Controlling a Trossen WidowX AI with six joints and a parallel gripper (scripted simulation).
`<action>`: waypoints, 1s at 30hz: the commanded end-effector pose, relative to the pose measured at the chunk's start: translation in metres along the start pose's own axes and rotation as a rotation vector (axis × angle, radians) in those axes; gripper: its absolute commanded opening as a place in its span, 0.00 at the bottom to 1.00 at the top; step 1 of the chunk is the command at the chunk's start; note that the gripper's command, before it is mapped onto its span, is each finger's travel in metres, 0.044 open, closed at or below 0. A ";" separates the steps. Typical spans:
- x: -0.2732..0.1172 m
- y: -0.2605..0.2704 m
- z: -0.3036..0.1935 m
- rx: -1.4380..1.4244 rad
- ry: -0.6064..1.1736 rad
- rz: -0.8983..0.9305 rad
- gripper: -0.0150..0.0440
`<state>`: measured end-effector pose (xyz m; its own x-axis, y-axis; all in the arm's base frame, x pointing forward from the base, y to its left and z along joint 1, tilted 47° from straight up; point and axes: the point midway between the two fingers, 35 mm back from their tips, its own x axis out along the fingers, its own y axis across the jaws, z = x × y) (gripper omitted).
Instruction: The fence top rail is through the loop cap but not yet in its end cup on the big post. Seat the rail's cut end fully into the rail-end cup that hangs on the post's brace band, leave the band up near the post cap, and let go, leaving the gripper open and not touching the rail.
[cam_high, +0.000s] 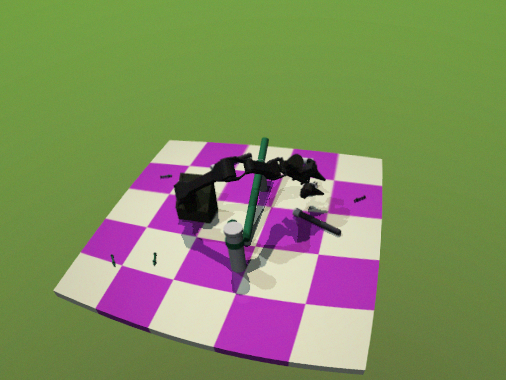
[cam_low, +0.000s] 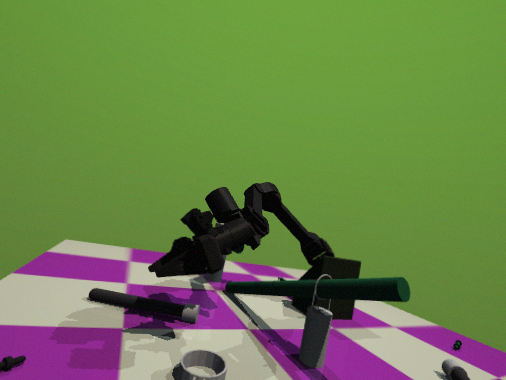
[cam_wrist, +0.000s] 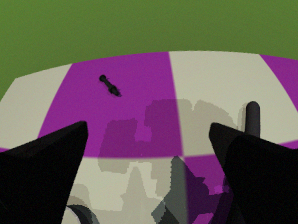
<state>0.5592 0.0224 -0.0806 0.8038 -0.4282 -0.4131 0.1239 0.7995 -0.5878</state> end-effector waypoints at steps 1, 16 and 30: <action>-0.002 0.001 0.001 0.002 0.006 0.003 0.98; -0.179 -0.022 0.009 -0.019 0.403 0.030 1.00; -0.316 -0.112 -0.007 -0.076 0.516 -0.157 1.00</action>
<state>0.3332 0.0804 0.0741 0.4143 -0.6410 -0.6462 0.1272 0.7437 -0.6563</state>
